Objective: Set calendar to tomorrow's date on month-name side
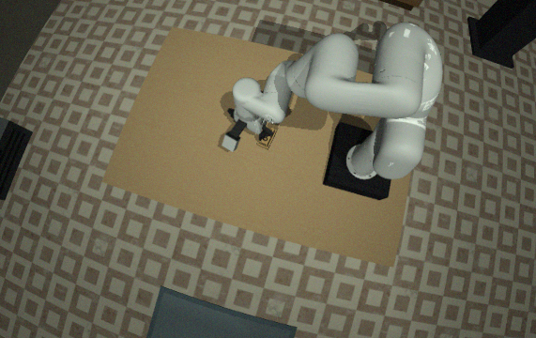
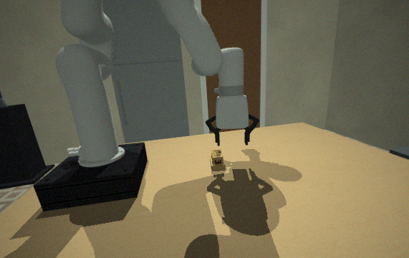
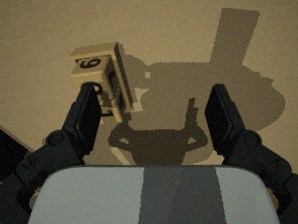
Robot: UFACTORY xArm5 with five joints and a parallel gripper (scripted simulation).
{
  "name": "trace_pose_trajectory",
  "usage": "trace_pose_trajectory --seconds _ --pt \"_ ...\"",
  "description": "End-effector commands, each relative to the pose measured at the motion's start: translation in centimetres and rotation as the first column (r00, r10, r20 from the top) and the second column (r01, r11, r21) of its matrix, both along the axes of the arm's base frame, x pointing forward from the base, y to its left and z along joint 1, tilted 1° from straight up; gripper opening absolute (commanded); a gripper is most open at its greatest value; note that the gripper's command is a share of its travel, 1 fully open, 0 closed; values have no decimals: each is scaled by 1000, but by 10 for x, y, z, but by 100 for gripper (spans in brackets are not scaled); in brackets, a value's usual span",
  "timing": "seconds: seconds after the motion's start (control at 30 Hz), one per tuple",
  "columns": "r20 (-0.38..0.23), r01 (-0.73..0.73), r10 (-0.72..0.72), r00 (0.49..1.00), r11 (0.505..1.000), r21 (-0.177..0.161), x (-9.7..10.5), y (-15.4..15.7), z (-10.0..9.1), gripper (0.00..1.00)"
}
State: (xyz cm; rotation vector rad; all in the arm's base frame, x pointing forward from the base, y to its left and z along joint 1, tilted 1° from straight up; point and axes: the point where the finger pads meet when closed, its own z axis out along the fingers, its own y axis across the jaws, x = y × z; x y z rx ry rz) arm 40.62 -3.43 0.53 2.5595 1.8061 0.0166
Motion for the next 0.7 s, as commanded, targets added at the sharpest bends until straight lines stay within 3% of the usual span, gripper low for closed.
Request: trace_pose_trajectory --seconds 0.0,0.07,0.2,0.4,0.57,0.67 --pt "4 99 -99 995 995 1 0 -5 1 100" --pt "4 99 -99 995 995 1 0 -5 1 100" --pt "4 253 -253 968 968 4 -1 -10 1 100" --pt "4 287 -287 958 958 4 -3 -20 1 100" --pt "4 468 -468 884 884 7 -4 -27 2 100" --pt "4 495 -495 869 869 8 -5 -28 2 100"
